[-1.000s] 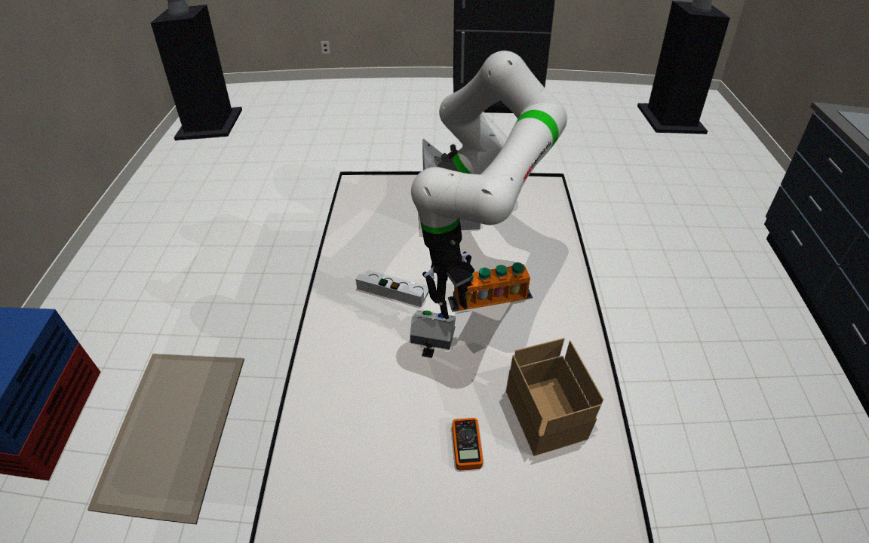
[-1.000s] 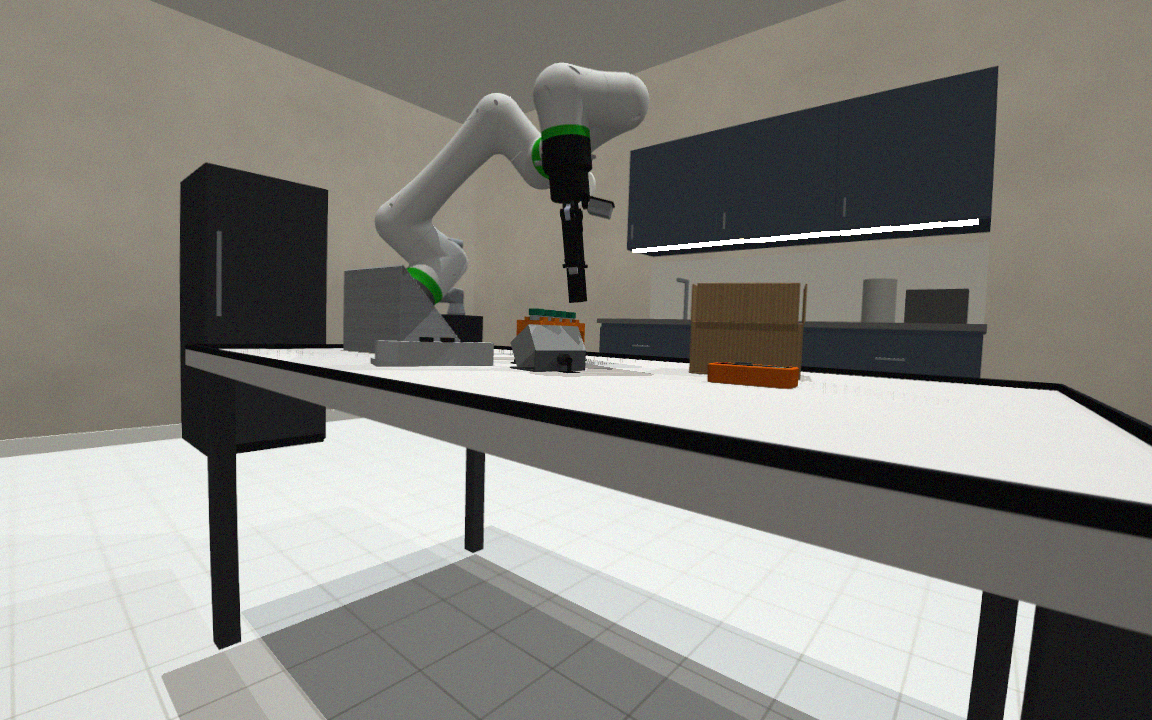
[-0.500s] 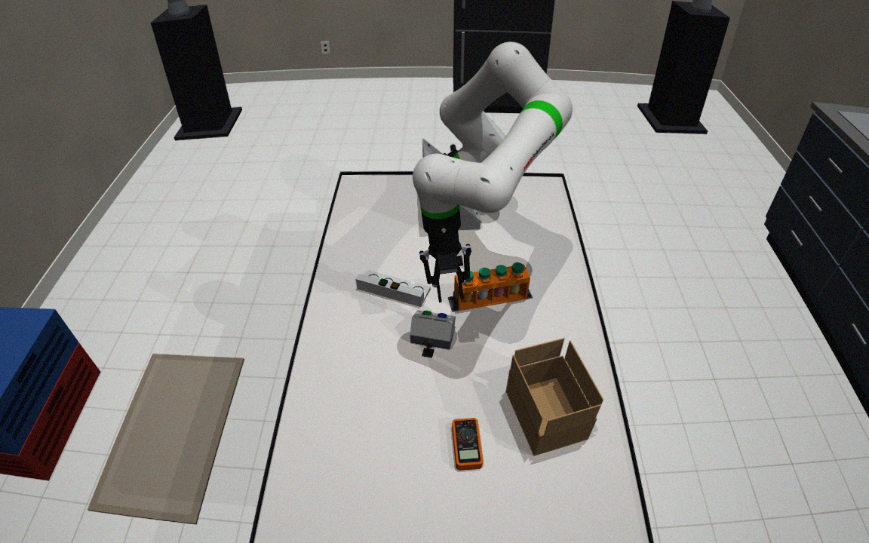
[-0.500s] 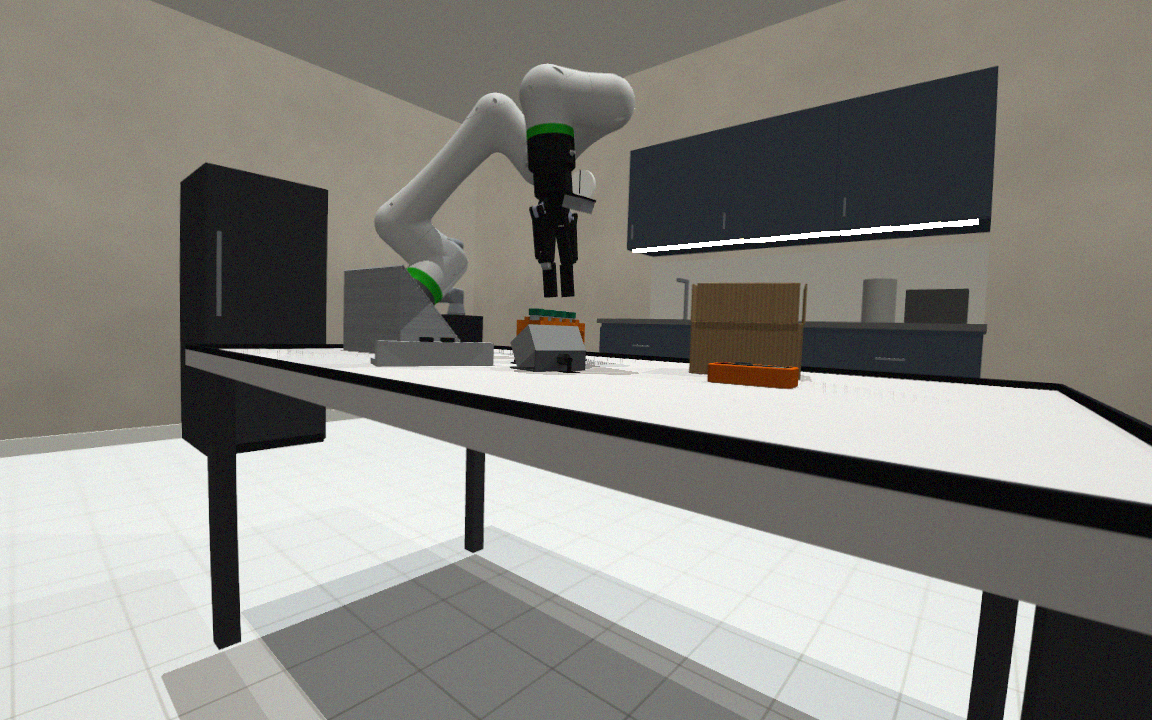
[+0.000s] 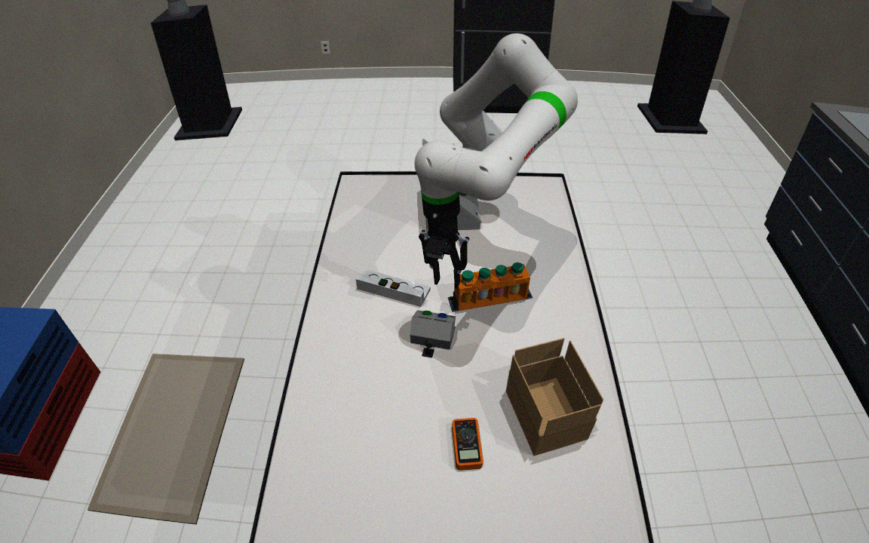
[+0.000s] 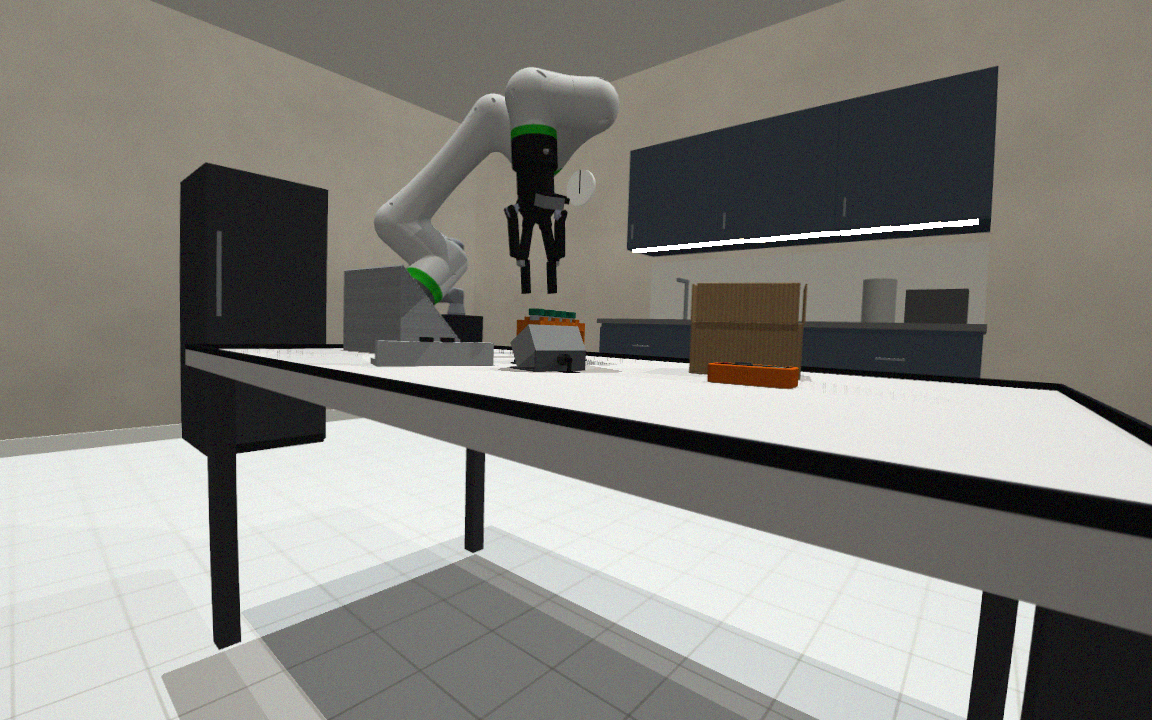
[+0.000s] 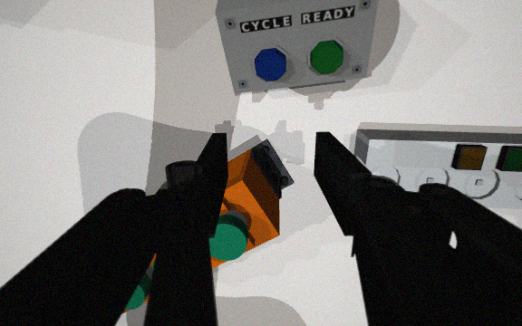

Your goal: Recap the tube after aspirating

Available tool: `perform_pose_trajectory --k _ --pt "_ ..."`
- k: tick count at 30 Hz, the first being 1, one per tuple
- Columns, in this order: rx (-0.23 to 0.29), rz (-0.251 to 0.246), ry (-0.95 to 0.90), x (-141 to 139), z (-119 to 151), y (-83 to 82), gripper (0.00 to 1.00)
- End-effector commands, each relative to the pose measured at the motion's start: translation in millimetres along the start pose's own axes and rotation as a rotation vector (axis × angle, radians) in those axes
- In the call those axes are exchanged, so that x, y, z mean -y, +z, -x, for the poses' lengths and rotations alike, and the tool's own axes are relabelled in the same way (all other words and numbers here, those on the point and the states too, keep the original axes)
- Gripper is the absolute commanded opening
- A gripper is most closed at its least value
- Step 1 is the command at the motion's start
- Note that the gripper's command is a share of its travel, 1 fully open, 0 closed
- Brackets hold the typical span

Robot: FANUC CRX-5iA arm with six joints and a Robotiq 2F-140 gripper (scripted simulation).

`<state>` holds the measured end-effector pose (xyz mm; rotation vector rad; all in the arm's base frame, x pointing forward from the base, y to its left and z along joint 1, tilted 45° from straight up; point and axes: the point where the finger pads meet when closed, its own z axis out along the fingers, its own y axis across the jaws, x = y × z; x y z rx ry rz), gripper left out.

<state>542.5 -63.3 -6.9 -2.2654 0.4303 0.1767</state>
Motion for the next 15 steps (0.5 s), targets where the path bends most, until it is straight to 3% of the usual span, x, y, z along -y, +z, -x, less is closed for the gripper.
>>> perform_pose_trajectory --k 1,15 --pt "-0.003 0.009 0.098 -3 5 -2.3 0.41" --pt "-0.01 0.036 0.497 -23 48 -7.9 0.41"
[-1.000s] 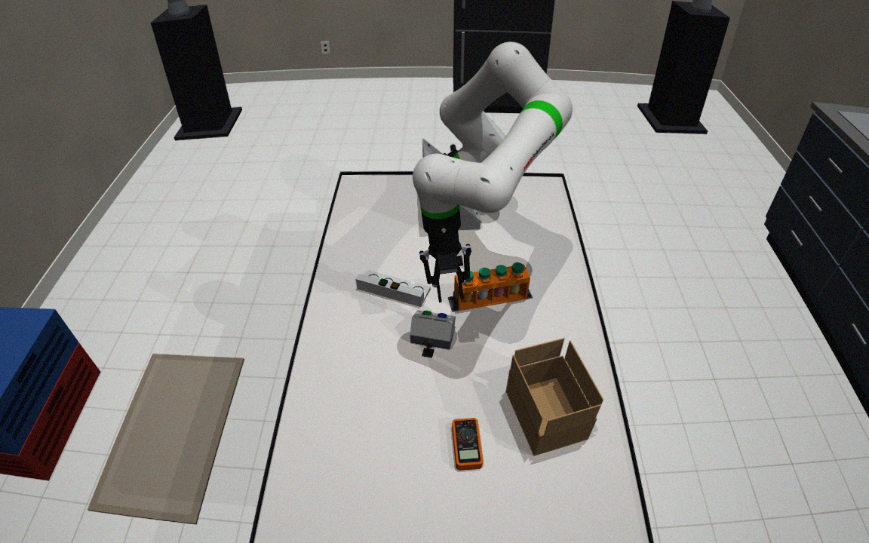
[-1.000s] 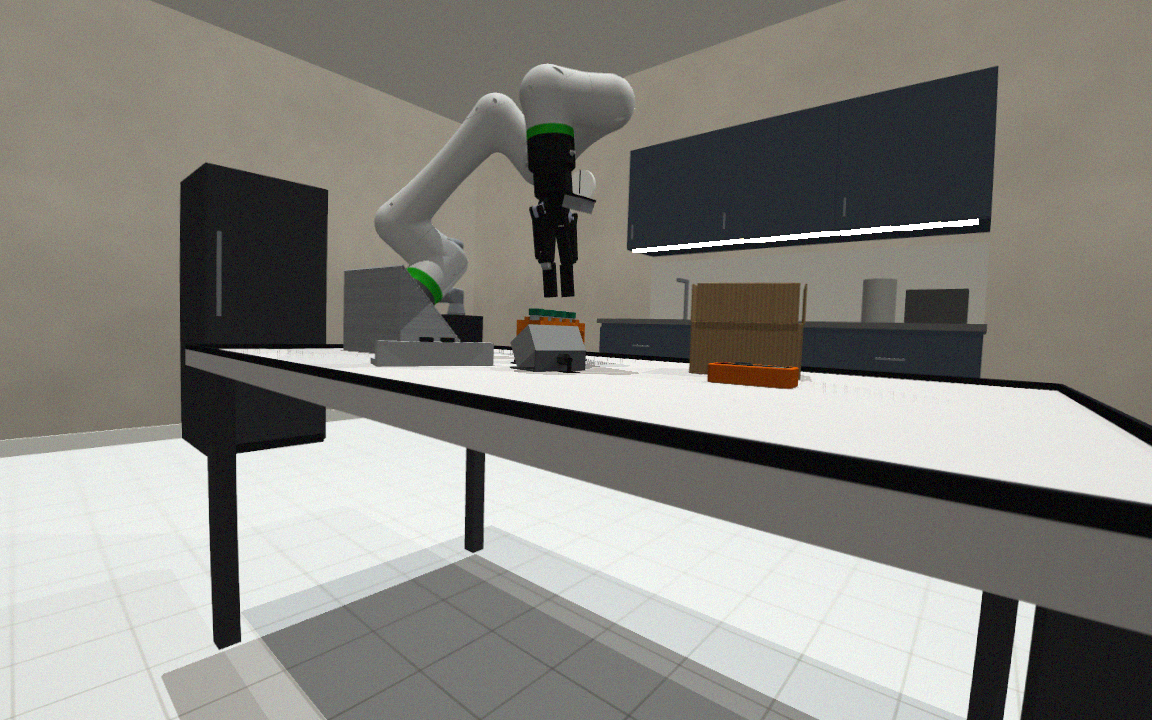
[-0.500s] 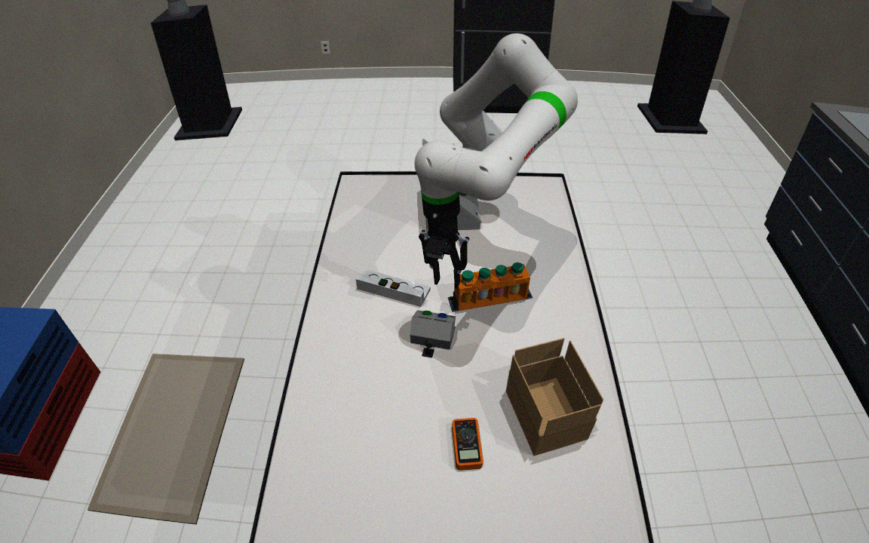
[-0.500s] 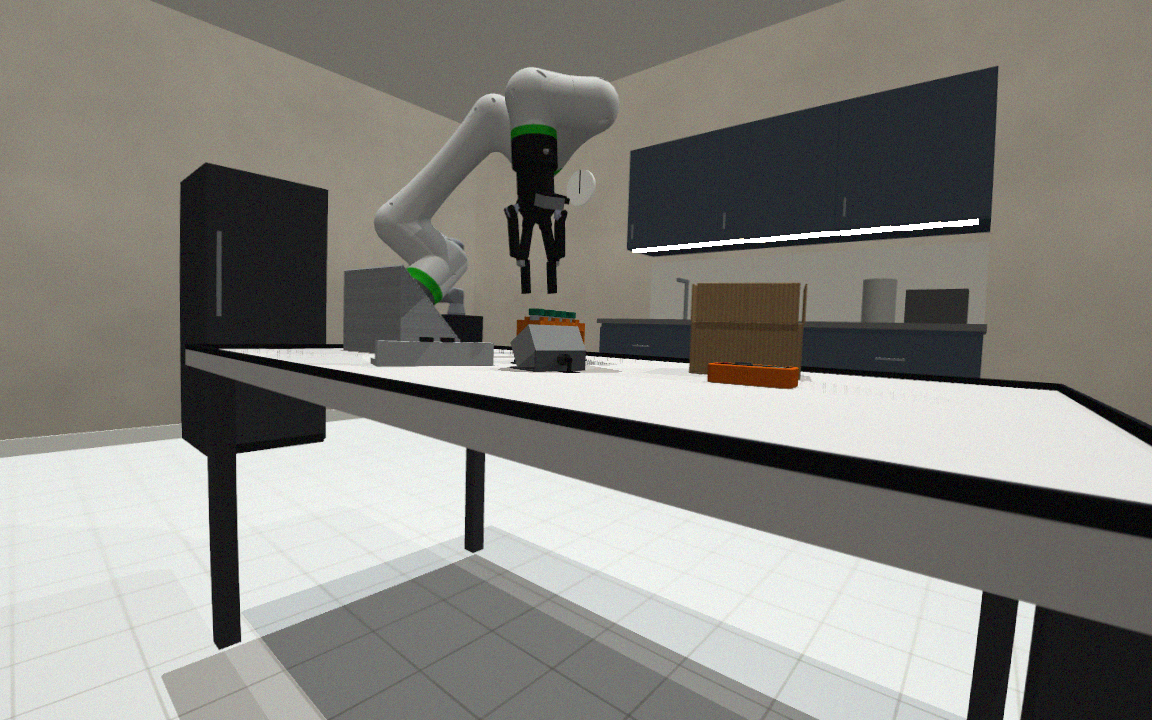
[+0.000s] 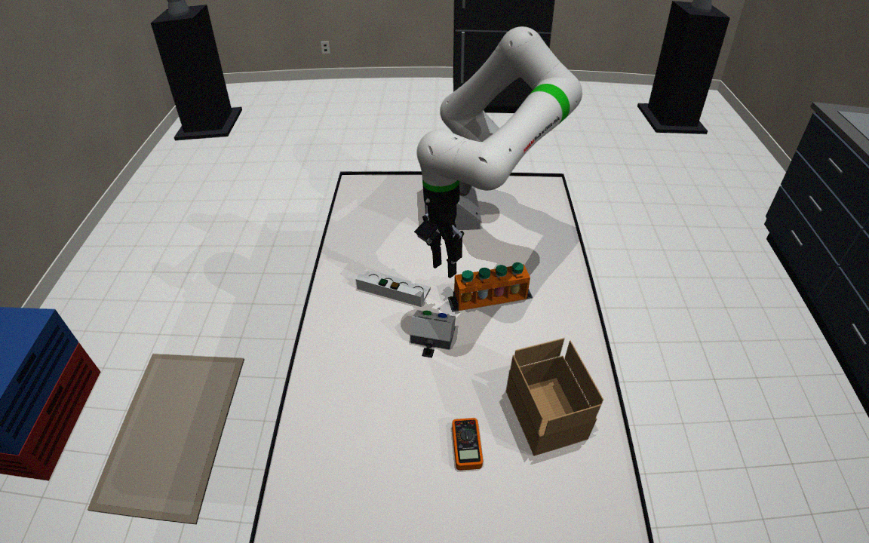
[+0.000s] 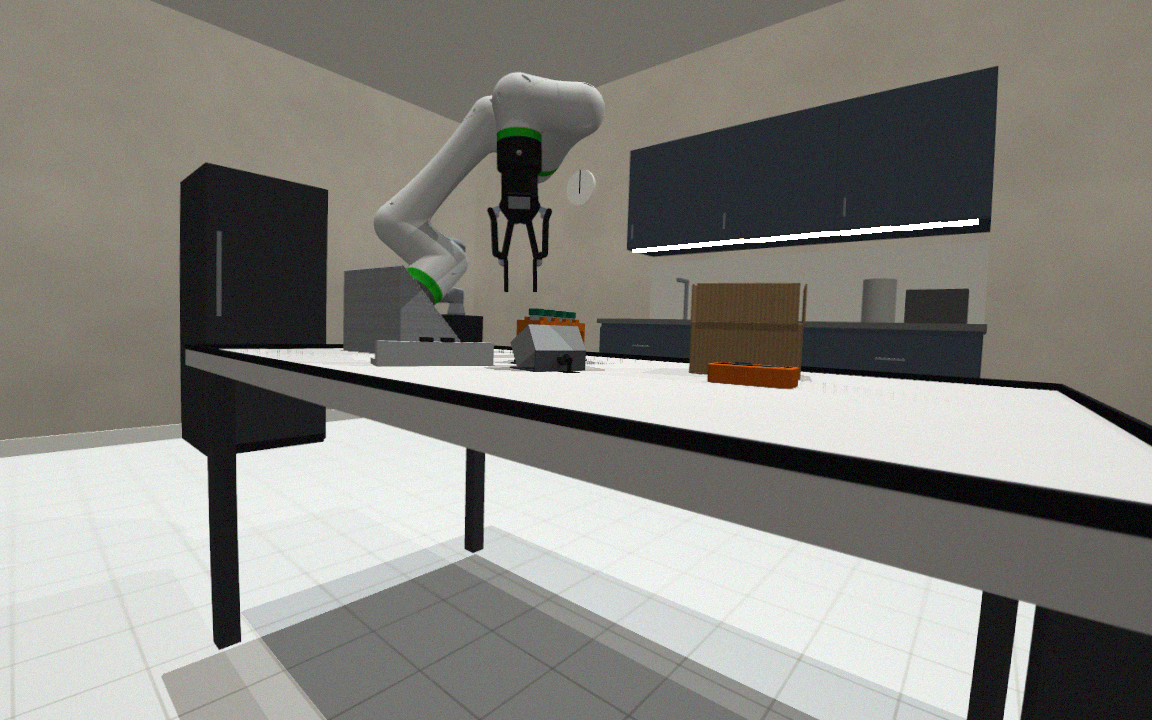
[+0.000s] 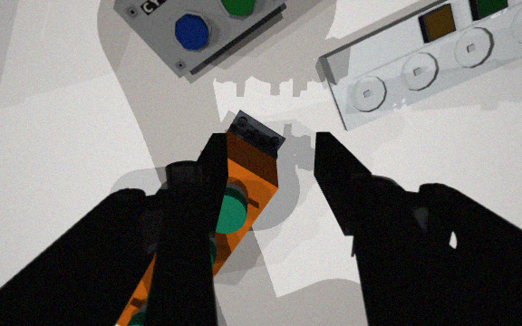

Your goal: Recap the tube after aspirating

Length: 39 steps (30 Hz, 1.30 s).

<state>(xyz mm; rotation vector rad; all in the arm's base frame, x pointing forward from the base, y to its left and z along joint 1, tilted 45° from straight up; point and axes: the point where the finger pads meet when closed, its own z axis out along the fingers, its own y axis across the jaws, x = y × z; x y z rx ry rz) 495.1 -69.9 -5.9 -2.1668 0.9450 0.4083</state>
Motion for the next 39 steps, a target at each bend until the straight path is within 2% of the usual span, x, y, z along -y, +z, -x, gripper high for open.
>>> perform_pose_trajectory --k 1,12,14,22,29,31,33,35,39 --pt "-0.006 0.007 0.078 -8 7 -2.0 0.41" --pt "-0.02 0.029 0.444 -37 31 -3.7 0.41" --pt "-0.021 0.03 0.477 -46 38 -3.9 0.41" --pt "-0.026 0.035 0.57 -46 38 -3.9 0.41" --pt "-0.026 0.035 0.57 -46 38 -3.9 0.41" --pt "-0.029 0.033 0.737 -30 43 -3.2 0.41" --pt "-0.029 0.033 0.737 -30 43 -3.2 0.41" --pt "-0.032 0.031 0.904 -14 47 -2.5 0.41" --pt "-0.035 0.029 1.094 11 53 -1.4 0.41"
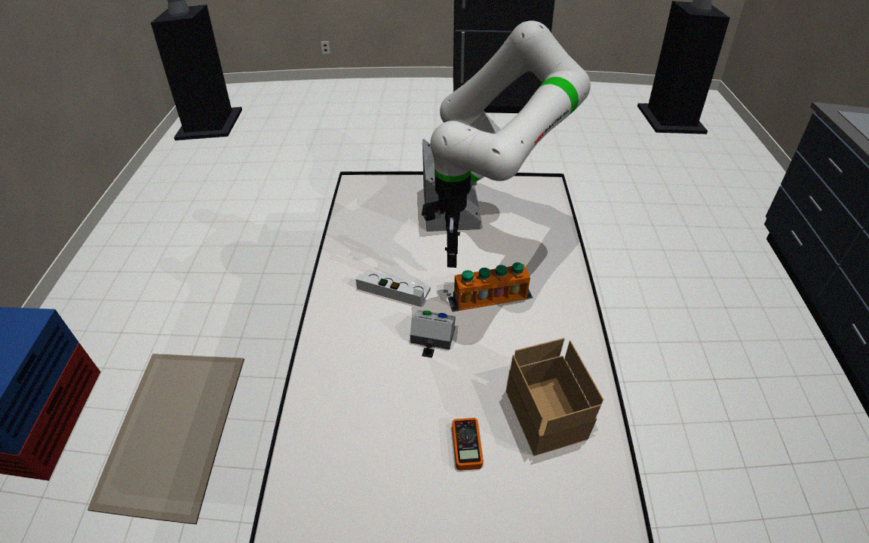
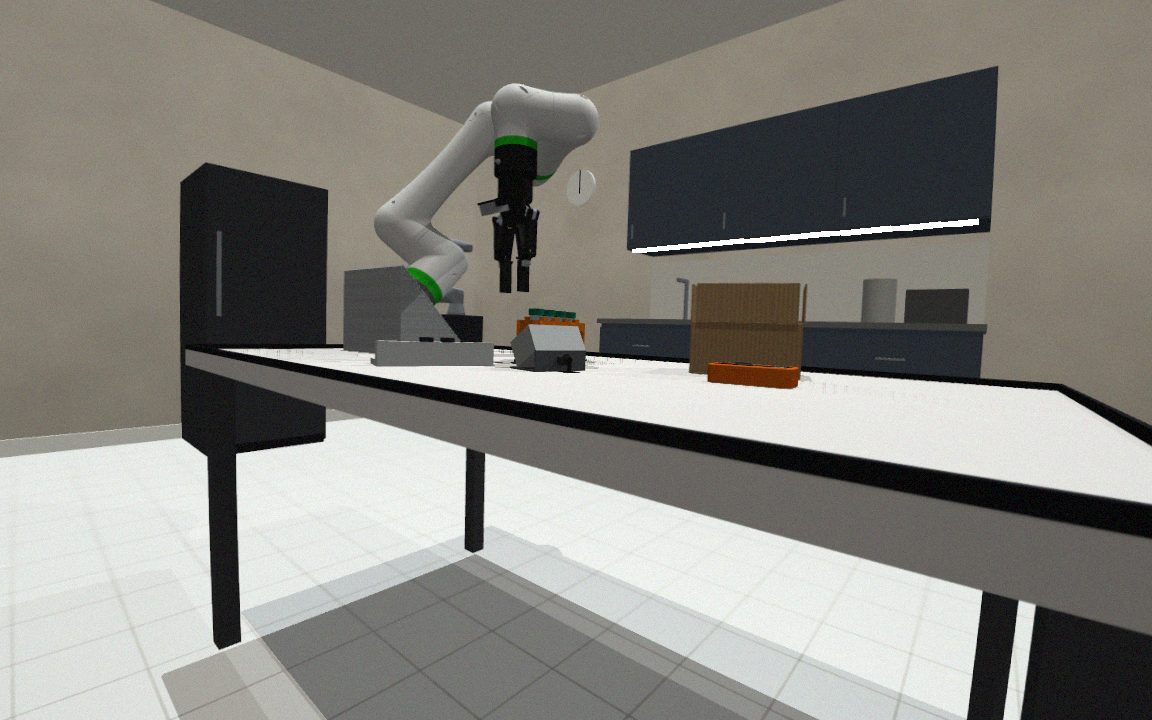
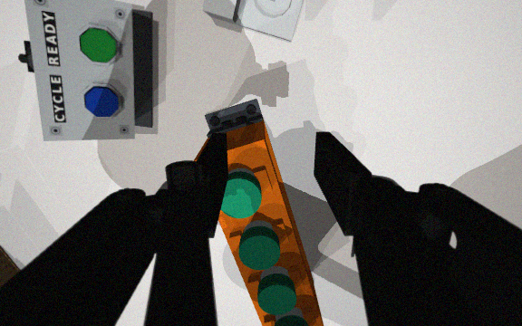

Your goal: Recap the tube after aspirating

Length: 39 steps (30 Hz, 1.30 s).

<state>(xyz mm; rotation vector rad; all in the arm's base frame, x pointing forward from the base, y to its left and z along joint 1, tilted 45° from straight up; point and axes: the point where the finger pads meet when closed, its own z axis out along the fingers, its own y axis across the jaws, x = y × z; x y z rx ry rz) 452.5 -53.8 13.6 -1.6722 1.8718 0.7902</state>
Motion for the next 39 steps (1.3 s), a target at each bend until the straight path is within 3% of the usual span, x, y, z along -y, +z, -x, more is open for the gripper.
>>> perform_pose_trajectory --k 1,4,12,24,39 --pt "-0.016 0.007 0.229 15 30 -0.3 0.41" --pt "-0.016 0.007 0.229 23 47 0.0 0.41" --pt "-0.016 0.007 0.229 23 47 -0.1 0.41" --pt "-0.016 0.007 0.229 23 47 35.5 0.41" --pt "-0.016 0.007 0.229 23 46 40.0 0.41"
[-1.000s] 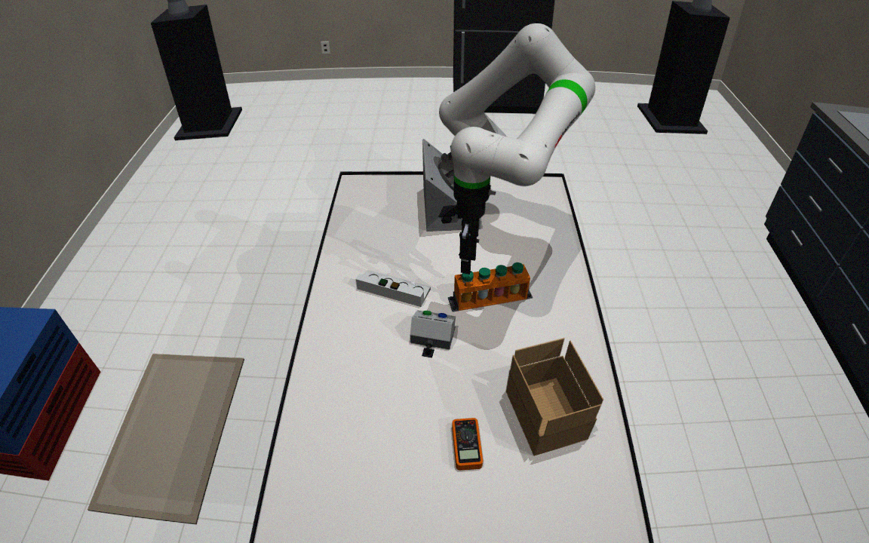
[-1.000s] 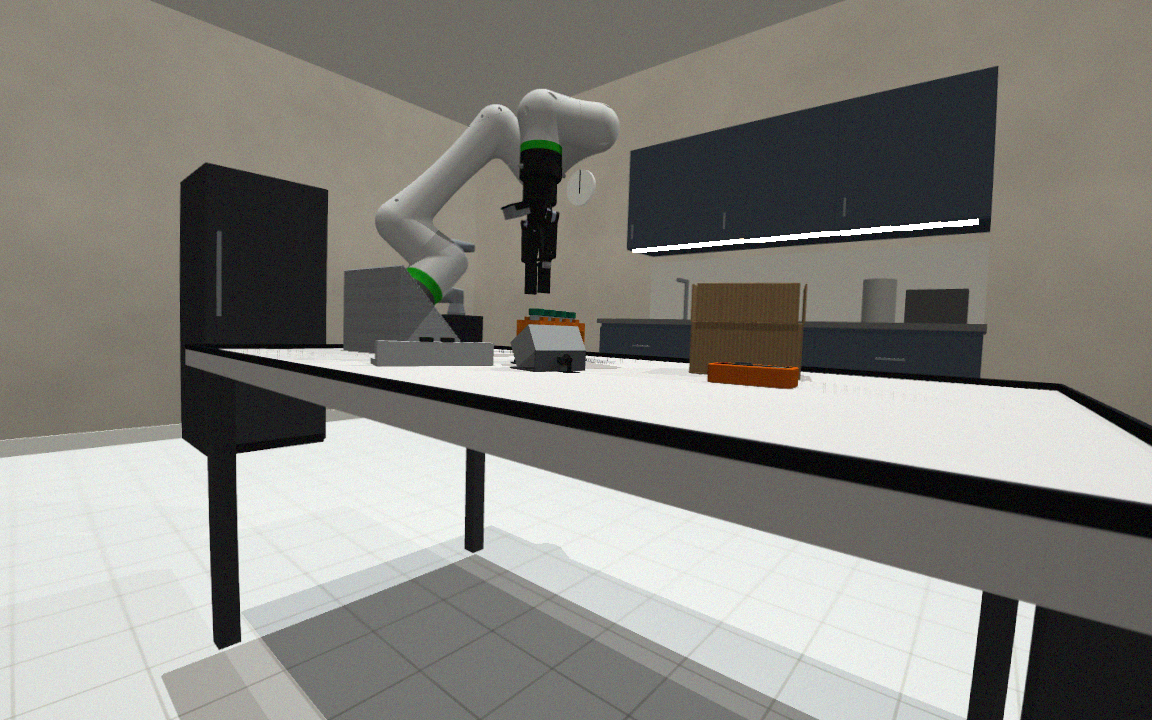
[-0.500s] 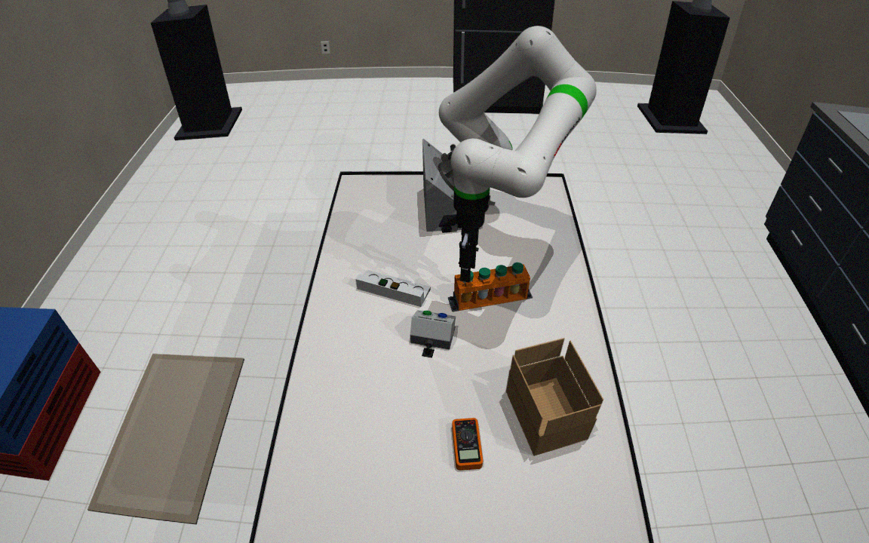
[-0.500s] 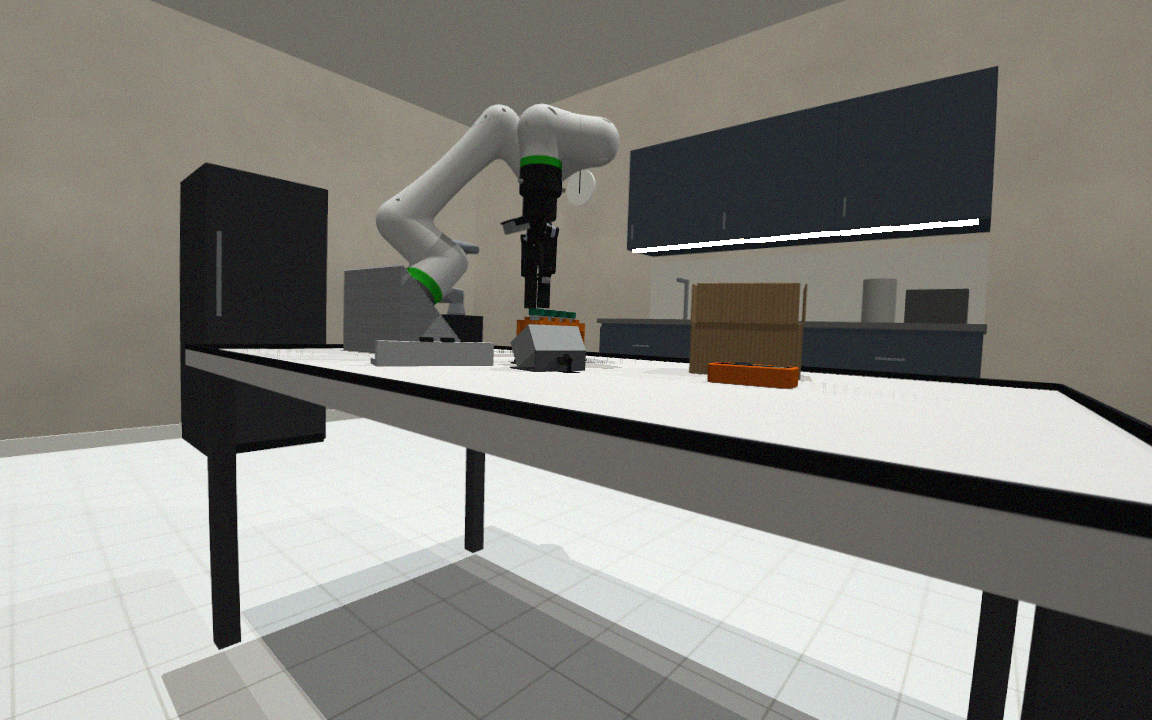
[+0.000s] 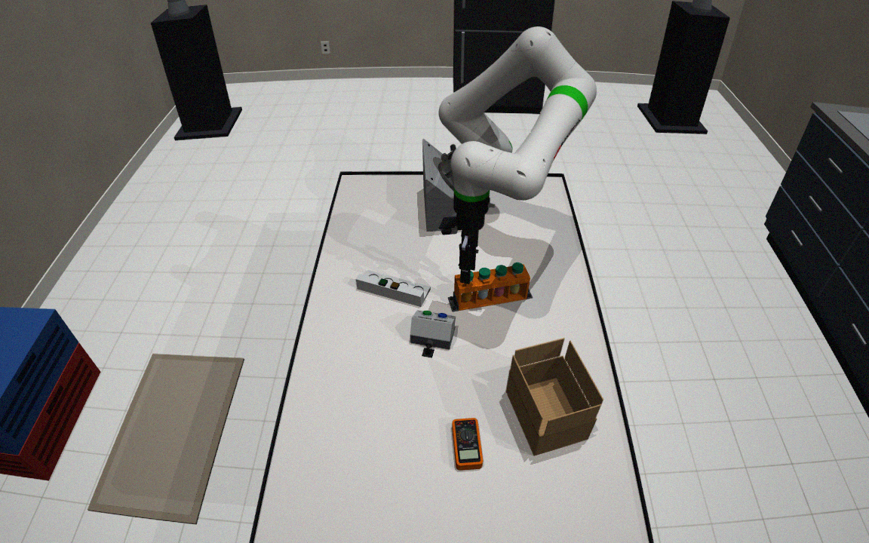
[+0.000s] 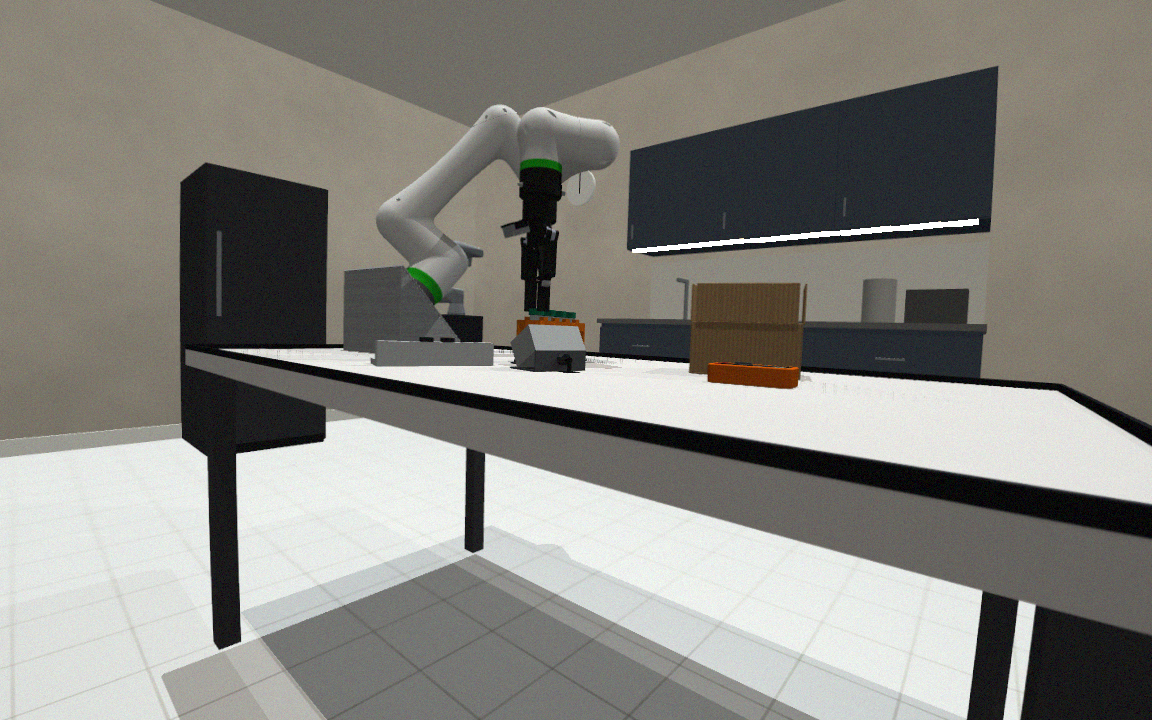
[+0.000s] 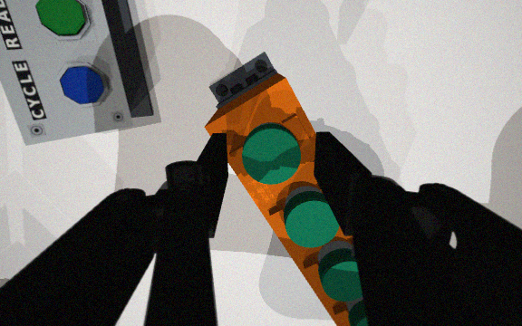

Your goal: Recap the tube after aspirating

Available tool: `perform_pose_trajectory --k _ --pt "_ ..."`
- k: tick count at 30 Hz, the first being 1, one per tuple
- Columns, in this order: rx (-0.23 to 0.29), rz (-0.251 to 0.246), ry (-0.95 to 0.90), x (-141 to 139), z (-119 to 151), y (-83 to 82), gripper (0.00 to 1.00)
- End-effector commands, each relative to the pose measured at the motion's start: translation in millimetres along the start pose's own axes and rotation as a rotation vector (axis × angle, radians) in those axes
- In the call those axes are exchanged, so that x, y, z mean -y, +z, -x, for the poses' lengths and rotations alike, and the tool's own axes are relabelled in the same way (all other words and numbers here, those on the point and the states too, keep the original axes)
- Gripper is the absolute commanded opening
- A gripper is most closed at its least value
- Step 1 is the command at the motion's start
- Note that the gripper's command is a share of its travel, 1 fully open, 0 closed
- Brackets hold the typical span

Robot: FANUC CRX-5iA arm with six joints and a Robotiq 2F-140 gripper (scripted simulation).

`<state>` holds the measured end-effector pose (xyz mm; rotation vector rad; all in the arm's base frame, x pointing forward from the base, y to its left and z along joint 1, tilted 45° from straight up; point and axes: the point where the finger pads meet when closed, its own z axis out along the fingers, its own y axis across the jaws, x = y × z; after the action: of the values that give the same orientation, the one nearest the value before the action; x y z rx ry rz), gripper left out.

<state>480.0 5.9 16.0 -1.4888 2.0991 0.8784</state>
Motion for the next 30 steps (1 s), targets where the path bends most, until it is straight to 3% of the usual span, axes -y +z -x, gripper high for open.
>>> perform_pose_trajectory --k 1,14,15,30 --pt "-0.001 -0.002 0.0 0.4 -0.2 0.0 0.41" --pt "-0.001 -0.002 0.0 0.5 -0.2 5.1 0.41" --pt "-0.001 -0.002 0.0 0.4 -0.2 5.0 0.3" --pt "-0.001 -0.002 -0.05 0.5 -0.2 5.2 0.3"
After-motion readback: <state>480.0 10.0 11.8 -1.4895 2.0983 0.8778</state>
